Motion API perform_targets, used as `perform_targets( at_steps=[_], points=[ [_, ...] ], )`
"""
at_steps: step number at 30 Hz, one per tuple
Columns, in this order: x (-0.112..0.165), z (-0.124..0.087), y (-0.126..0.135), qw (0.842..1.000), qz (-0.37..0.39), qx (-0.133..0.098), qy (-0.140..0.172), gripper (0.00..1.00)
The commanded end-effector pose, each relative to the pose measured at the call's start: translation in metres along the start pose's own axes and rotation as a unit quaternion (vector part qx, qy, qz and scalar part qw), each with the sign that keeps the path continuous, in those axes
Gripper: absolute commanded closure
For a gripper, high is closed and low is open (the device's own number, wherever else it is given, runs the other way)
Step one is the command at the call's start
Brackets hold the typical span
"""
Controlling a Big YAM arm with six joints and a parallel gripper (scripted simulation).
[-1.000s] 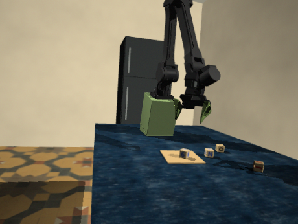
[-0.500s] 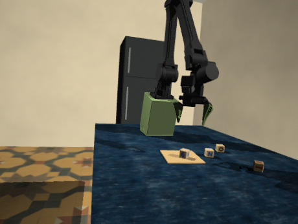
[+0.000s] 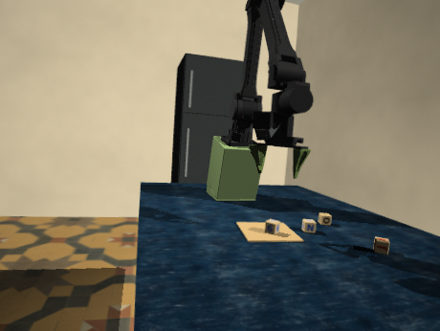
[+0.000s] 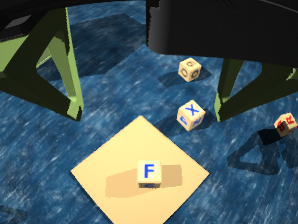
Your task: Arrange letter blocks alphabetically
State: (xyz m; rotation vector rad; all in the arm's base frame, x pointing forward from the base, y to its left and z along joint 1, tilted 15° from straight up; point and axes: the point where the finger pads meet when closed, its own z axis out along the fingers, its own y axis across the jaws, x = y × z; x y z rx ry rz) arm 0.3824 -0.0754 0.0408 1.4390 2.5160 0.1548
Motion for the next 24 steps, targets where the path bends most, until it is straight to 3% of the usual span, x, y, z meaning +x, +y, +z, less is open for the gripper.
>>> perform_targets(
  at_steps=[1, 9, 16, 24],
  points=[
    [-0.008, -0.003, 0.017, 1.000, -0.012, -0.014, -0.009, 0.00],
    [-0.006, -0.002, 0.016, 1.000, -0.019, -0.011, -0.007, 0.00],
    [-0.005, 0.005, 0.014, 0.996, -0.089, -0.010, -0.007, 0.00],
    [0.001, 0.031, 0.006, 0.952, -0.306, -0.005, -0.004, 0.00]
  ],
)
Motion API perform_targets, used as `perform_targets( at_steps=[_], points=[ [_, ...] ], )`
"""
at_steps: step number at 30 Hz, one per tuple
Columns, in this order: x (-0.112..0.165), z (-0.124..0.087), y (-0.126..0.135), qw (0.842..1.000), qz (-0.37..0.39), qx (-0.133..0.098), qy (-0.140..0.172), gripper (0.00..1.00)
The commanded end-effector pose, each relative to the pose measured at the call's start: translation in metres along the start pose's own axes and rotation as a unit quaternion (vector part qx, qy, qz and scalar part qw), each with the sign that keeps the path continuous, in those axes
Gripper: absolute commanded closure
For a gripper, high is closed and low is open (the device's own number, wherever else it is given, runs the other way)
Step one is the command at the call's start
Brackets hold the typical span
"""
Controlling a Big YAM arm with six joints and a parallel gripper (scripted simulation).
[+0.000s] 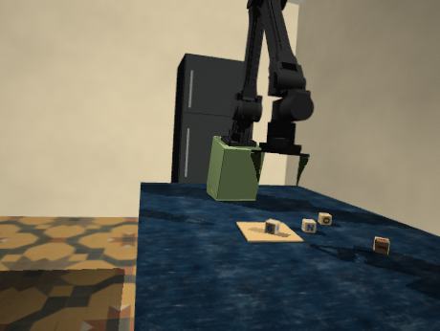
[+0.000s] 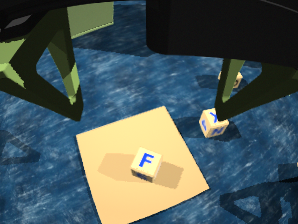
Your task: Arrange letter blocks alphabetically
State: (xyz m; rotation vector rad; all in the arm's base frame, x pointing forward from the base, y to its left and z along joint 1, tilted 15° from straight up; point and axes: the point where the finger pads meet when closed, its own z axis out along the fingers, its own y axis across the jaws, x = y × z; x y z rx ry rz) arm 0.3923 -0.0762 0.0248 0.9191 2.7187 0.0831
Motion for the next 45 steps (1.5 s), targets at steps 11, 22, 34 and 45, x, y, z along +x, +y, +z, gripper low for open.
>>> perform_targets(
  at_steps=[11, 22, 34, 45],
  points=[
    [-0.007, 0.034, 0.008, 0.939, -0.345, 0.002, -0.001, 0.00],
    [0.000, 0.041, 0.003, 0.825, -0.565, -0.005, 0.005, 0.37],
    [0.001, 0.041, 0.002, 0.825, -0.565, -0.004, 0.006, 0.37],
    [0.001, 0.041, 0.002, 0.825, -0.564, -0.004, 0.006, 0.37]
  ],
)
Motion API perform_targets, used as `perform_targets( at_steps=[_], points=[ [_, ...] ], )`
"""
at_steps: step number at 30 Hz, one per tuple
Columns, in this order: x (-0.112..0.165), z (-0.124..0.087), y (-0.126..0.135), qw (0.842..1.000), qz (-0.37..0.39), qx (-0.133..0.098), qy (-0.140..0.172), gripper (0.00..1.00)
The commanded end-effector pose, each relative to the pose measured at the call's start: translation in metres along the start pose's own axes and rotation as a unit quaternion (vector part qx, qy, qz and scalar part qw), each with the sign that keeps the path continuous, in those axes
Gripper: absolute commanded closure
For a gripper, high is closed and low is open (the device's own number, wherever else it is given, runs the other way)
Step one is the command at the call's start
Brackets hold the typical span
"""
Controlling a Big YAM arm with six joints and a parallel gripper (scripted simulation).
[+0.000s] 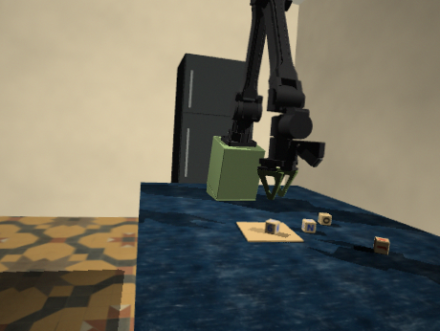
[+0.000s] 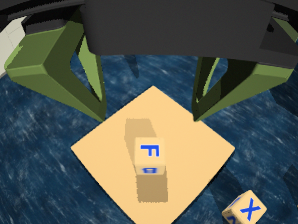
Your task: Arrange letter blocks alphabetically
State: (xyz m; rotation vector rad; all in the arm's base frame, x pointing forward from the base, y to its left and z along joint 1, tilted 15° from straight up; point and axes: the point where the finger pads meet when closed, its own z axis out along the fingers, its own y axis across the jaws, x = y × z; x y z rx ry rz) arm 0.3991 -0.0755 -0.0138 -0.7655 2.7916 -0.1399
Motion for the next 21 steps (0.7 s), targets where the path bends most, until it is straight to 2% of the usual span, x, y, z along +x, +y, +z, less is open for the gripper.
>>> perform_targets(
  at_steps=[1, 21],
  points=[
    [-0.0042, 0.0021, -0.0020, 1.000, -0.006, -0.001, -0.003, 0.37],
    [-0.0058, 0.0047, -0.0035, 1.000, -0.007, 0.002, -0.006, 0.37]
  ],
)
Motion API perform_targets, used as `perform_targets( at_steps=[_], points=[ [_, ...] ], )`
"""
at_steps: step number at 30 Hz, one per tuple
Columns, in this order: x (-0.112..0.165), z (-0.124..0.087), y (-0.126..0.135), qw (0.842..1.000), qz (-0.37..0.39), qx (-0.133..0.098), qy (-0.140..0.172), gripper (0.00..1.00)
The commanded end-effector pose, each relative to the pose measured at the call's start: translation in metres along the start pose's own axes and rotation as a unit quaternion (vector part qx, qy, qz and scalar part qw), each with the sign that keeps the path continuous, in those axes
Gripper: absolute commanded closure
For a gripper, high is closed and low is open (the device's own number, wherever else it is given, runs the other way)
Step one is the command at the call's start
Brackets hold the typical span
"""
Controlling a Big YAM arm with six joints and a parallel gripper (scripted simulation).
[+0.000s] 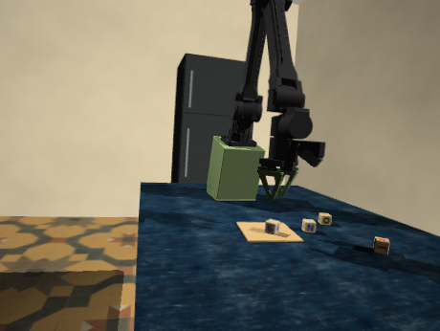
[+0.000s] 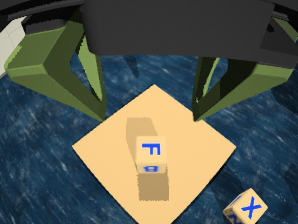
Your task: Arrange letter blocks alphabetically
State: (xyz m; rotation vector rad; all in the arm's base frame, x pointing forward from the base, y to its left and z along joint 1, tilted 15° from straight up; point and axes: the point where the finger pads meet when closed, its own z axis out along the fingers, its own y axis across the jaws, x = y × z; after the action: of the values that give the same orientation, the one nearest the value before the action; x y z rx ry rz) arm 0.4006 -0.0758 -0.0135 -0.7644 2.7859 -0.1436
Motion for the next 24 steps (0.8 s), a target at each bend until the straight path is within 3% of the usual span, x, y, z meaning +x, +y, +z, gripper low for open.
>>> perform_targets(
  at_steps=[1, 24],
  points=[
    [-0.005, 0.005, -0.003, 1.000, -0.006, 0.000, -0.004, 0.37],
    [-0.008, 0.033, -0.006, 1.000, -0.006, 0.003, -0.008, 0.37]
  ],
)
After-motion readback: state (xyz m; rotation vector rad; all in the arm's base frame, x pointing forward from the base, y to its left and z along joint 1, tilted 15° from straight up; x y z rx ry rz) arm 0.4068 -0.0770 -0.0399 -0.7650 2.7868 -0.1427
